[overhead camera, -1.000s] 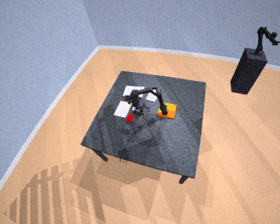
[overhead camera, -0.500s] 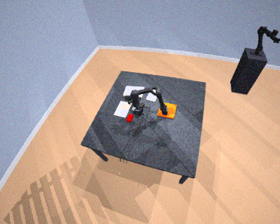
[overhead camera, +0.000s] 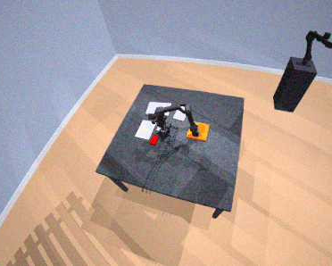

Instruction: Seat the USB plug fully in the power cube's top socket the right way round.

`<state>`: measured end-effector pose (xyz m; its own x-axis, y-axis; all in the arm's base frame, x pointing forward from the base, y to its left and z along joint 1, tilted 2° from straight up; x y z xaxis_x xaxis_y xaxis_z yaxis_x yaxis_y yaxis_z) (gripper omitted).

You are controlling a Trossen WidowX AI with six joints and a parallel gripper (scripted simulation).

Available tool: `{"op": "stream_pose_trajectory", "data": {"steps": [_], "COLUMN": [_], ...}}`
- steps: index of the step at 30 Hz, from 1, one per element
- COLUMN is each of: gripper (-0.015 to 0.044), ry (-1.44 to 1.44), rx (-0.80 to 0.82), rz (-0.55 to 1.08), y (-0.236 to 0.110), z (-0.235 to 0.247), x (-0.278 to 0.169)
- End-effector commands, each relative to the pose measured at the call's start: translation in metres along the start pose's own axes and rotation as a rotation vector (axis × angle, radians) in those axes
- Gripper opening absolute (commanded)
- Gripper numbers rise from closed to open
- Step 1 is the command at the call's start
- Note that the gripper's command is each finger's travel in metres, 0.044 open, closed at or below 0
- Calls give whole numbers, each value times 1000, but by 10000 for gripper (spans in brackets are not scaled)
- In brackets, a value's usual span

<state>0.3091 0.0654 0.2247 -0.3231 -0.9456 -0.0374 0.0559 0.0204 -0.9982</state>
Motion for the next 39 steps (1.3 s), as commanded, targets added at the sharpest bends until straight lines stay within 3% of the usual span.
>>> {"op": "stream_pose_trajectory", "data": {"steps": [1,39], "gripper": [0,0], "ry": [-4,-4], "rx": [0,0], "rz": [0,0], "y": [1,5], "z": [0,0], "x": [0,0]}}
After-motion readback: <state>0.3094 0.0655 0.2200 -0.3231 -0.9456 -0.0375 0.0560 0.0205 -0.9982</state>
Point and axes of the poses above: the point midway between the two fingers, 35 mm back from their tips, its own y axis out along the fingers, its own z axis across the jaws, x = y × z, the point moved 8 cm from there along -y, back along the fingers, and after that the axes turned 9 degrees about y, right-handed, at the moved point
